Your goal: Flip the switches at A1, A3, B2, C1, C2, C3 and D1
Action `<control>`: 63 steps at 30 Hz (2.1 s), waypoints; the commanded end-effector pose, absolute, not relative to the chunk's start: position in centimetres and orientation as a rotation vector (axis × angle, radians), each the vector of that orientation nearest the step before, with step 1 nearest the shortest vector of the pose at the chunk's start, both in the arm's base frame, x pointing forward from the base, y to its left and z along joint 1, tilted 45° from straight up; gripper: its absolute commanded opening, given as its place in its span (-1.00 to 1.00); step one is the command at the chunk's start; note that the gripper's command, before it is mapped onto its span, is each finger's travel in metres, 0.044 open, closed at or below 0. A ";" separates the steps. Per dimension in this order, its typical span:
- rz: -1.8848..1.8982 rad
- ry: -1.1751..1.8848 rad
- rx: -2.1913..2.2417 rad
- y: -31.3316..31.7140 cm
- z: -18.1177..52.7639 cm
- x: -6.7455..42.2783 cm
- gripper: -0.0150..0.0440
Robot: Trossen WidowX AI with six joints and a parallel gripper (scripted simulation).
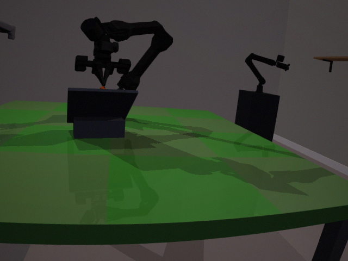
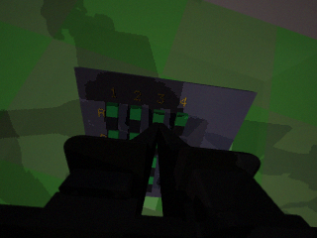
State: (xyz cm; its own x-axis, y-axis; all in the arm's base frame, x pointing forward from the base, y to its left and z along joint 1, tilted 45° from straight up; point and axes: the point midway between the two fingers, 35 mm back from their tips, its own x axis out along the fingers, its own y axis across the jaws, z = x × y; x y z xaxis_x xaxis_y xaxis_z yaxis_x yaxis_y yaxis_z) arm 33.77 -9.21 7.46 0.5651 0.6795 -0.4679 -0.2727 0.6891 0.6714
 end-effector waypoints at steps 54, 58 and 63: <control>0.598 0.789 0.582 -7.4 6.2 35.3 -0.49; 0.598 0.789 0.582 -7.3 6.1 35.3 -0.49; 0.598 0.789 0.582 -7.3 6.1 35.3 -0.49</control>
